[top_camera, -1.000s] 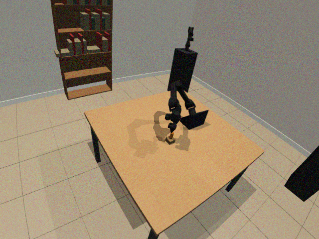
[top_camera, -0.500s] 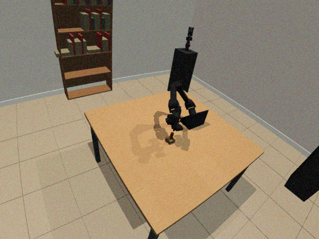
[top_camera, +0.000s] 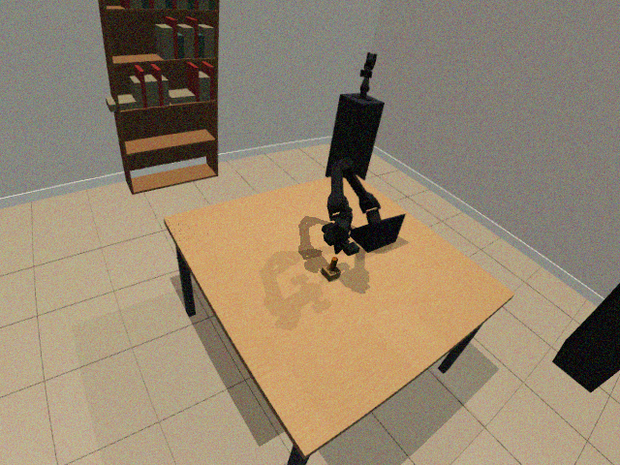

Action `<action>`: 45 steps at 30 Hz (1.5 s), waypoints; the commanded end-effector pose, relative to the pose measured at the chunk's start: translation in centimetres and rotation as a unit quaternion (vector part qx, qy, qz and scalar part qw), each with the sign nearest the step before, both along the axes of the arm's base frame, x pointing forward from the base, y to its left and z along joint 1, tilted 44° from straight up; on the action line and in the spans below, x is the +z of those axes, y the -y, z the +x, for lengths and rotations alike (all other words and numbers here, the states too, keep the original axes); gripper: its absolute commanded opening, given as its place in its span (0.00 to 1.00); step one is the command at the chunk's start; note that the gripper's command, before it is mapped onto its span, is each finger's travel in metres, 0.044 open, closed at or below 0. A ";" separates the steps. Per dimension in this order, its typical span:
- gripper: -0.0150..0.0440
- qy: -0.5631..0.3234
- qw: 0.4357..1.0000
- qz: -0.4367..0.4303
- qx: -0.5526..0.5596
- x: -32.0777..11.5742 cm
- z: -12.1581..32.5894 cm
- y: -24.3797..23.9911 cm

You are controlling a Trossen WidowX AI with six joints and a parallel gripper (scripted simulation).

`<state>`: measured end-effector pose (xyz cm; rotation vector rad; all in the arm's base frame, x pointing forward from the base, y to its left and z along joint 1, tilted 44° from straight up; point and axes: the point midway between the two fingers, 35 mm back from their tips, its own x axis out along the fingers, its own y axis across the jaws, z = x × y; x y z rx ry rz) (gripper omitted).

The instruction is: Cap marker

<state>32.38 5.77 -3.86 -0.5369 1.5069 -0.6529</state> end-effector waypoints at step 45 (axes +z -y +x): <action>0.25 0.003 1.000 0.002 0.004 3.9 0.4 -3.9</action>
